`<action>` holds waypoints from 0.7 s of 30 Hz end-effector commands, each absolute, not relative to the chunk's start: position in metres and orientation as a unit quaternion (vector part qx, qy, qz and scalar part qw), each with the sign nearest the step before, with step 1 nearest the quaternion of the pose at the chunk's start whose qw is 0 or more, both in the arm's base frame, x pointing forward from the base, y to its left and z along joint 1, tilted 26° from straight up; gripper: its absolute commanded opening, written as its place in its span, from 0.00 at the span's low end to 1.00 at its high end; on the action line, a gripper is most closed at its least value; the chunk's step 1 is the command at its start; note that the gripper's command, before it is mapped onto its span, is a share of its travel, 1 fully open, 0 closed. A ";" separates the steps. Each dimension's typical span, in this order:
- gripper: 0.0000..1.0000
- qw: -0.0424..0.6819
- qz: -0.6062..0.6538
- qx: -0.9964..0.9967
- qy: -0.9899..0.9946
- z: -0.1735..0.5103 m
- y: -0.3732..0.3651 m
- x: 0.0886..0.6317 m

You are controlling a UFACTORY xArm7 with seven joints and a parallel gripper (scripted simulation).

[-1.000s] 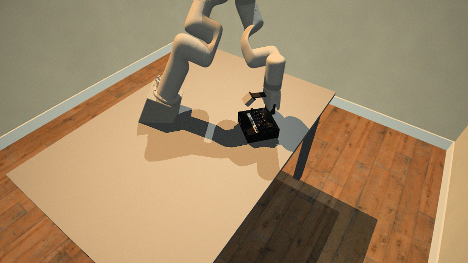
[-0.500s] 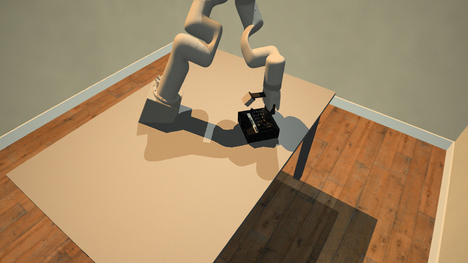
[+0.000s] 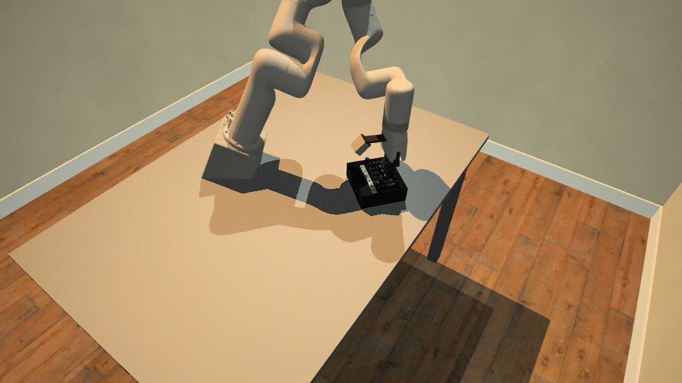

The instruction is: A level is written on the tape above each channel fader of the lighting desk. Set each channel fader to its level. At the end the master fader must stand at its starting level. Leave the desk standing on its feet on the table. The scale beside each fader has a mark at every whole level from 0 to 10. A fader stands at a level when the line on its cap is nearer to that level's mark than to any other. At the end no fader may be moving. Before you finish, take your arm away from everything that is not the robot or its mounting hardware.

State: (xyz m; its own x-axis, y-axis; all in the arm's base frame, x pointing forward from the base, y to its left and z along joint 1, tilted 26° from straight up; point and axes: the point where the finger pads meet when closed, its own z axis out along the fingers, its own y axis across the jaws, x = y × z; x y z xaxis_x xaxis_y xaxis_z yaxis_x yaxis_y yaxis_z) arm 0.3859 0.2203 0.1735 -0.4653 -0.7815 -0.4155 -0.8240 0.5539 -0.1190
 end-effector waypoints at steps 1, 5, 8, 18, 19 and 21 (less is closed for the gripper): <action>0.00 0.217 0.049 -0.469 0.854 0.174 0.219 0.386; 0.00 0.217 0.049 -0.469 0.854 0.173 0.217 0.385; 0.00 0.217 0.049 -0.469 0.854 0.173 0.216 0.384; 0.00 0.217 0.049 -0.469 0.854 0.171 0.212 0.382; 0.00 0.217 0.049 -0.469 0.854 0.170 0.212 0.382; 0.00 0.217 0.049 -0.469 0.854 0.170 0.211 0.381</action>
